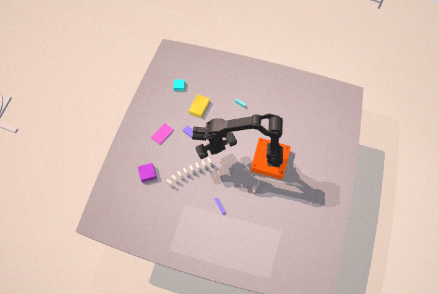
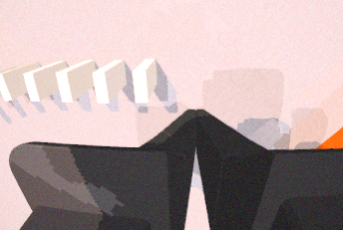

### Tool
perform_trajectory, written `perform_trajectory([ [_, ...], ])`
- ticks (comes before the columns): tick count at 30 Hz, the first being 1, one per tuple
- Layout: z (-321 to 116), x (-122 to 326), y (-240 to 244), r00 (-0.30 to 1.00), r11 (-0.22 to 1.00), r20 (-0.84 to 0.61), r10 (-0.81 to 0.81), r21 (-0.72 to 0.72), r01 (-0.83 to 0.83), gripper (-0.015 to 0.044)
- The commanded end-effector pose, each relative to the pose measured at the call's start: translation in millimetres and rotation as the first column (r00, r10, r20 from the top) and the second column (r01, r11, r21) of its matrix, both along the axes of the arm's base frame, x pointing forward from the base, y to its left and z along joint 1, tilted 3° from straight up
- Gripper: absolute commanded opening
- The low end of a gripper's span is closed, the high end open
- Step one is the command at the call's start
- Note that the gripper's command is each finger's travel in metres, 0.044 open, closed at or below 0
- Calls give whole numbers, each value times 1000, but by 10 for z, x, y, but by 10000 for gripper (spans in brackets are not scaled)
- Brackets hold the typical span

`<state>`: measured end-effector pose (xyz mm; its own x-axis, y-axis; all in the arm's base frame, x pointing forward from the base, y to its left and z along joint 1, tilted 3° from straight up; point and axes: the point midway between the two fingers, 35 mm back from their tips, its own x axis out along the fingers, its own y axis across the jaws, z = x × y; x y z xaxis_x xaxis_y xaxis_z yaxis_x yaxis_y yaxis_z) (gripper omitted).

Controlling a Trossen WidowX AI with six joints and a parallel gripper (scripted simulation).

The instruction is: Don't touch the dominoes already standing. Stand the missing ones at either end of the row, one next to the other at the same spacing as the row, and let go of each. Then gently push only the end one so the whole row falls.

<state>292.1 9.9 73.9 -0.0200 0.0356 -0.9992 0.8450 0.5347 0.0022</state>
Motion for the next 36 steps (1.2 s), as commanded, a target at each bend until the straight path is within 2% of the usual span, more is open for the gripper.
perform_trajectory([
  [1,0,2,-3,1000,1000,2,-6,-1,6,0],
  [26,0,2,-3,1000,1000,2,-6,-1,6,0],
  [28,-106,14,0,1000,1000,2,-6,-1,6,0],
  [32,-705,3,16,1000,1000,2,-6,-1,6,0],
  [36,-804,-13,18,1000,1000,1,-6,-1,6,0],
])
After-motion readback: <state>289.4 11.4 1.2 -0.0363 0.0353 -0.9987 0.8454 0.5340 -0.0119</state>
